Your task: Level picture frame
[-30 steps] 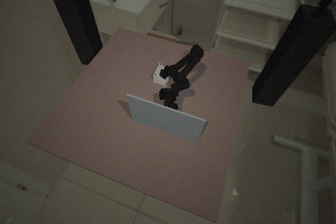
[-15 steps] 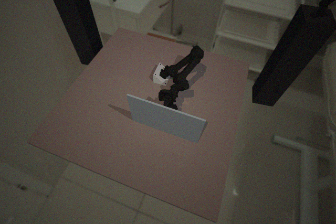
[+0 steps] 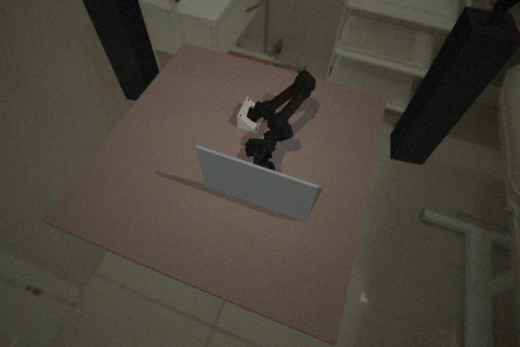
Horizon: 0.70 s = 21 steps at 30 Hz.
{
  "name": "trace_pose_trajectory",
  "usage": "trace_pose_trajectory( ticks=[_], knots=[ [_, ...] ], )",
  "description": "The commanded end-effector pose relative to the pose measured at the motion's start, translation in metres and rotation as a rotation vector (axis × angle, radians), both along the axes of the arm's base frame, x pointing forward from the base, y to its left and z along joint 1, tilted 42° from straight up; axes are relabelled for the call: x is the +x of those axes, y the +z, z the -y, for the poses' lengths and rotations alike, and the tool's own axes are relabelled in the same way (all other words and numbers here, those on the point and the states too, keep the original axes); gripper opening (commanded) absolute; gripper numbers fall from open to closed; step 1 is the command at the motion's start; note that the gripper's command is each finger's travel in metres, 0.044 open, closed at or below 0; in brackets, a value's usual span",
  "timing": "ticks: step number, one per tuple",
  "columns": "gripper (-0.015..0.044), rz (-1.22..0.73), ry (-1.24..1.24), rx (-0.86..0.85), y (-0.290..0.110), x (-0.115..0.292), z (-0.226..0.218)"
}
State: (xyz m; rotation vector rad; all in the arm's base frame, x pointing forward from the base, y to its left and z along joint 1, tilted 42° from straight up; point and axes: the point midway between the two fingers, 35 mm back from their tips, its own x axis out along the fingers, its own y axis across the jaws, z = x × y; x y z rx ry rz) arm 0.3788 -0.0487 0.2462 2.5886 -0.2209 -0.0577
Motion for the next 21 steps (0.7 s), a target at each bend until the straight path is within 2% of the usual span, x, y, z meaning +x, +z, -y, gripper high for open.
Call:
trace_pose_trajectory(
  ticks=[1, 16, 21],
  knots=[
    [0.026, 0.003, 0.004, 0.002, 0.001, 0.0004, -0.0005],
    [0.026, 0.003, 0.004, 0.002, 0.0015, 0.0006, -0.0008],
    [0.0129, 0.003, 0.004, 0.002, 0.0015, 0.0006, -0.0008]
  ],
)
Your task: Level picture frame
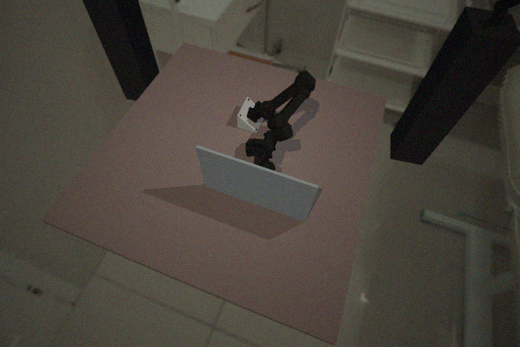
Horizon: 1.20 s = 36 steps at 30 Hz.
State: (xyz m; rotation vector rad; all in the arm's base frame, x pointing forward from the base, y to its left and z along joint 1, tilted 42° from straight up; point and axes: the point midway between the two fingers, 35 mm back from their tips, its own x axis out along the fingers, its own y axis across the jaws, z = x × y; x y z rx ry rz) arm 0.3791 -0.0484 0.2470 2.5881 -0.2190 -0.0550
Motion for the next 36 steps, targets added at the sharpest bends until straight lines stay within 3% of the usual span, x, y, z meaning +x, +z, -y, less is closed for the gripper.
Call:
trace_pose_trajectory(
  ticks=[1, 10, 12, 36],
  knots=[
    [0.0103, 0.002, 0.002, 0.003, 0.0007, 0.0003, -0.0004],
    [0.0043, 0.002, 0.002, 0.003, 0.0007, 0.0003, -0.0004],
    [0.0, 0.002, 0.002, 0.003, 0.0007, 0.0003, -0.0004],
    [0.0, 0.001, 0.002, 0.002, 0.0025, -0.0006, 0.0037]
  ],
)
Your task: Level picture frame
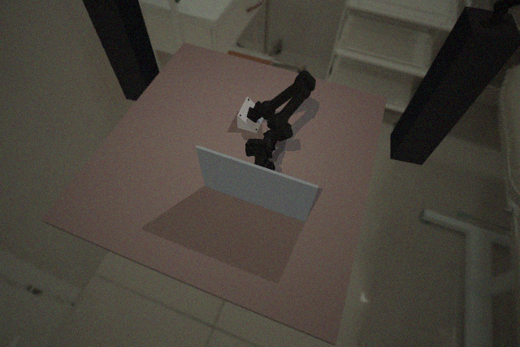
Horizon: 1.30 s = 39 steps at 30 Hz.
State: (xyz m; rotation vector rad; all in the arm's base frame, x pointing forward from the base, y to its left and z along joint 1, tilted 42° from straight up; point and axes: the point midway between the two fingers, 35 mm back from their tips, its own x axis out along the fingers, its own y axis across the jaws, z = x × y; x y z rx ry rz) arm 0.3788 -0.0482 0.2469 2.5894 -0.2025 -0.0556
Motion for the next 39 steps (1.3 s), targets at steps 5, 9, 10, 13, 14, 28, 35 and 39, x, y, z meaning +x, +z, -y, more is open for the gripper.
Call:
trace_pose_trajectory(
  ticks=[5, 9, 10, 13, 14, 28, 35, 39],
  knots=[
    [0.0, 0.005, -0.009, 0.002, 0.0034, -0.0005, 0.0052],
    [0.0, 0.005, -0.009, 0.002, 0.0039, -0.0006, 0.006],
    [0.0, 0.005, -0.009, 0.002, 0.004, -0.0006, 0.0061],
    [0.0, 0.005, -0.009, 0.002, 0.0041, -0.0007, 0.0064],
    [0.0, 0.005, -0.009, 0.002, 0.0042, -0.0007, 0.0065],
    [0.0, 0.005, -0.009, 0.002, 0.0051, -0.0009, 0.0079],
    [0.0, 0.005, -0.009, 0.002, 0.0054, -0.001, 0.0084],
    [0.0, 0.005, -0.009, 0.002, 0.0051, -0.0009, 0.0079]
  ],
)
